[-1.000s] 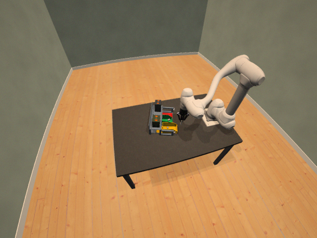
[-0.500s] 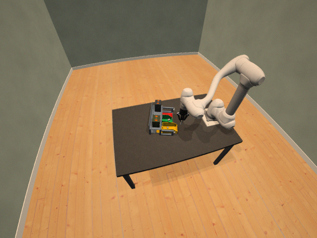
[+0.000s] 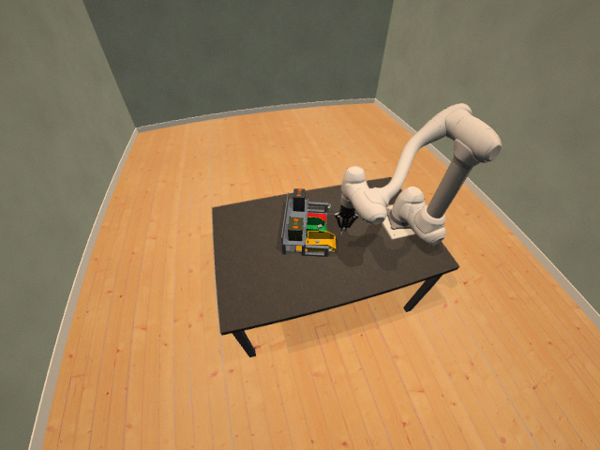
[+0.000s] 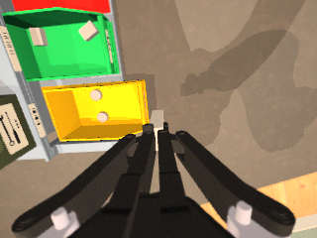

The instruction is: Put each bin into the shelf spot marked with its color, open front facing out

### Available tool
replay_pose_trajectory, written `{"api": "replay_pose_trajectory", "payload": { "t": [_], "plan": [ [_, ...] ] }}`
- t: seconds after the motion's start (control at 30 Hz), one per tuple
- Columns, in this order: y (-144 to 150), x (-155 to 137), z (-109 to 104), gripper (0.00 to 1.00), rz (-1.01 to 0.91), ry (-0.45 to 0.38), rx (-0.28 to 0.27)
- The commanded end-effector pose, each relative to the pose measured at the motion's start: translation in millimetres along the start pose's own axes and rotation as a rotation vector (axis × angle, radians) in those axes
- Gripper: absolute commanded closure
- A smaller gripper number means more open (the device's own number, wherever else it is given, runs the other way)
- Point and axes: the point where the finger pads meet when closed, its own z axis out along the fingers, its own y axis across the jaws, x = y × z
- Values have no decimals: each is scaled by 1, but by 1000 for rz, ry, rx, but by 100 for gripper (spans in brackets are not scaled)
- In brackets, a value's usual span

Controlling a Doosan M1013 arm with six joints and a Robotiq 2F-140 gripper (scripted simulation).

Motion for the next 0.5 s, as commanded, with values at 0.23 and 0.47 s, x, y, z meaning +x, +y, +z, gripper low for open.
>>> {"api": "replay_pose_trajectory", "payload": {
  "t": [0.23, 0.47],
  "plan": [
    [0, 0, 8, 90, -3, -1, -1],
    [0, 0, 24, 90, -3, -1, -1]
  ]
}}
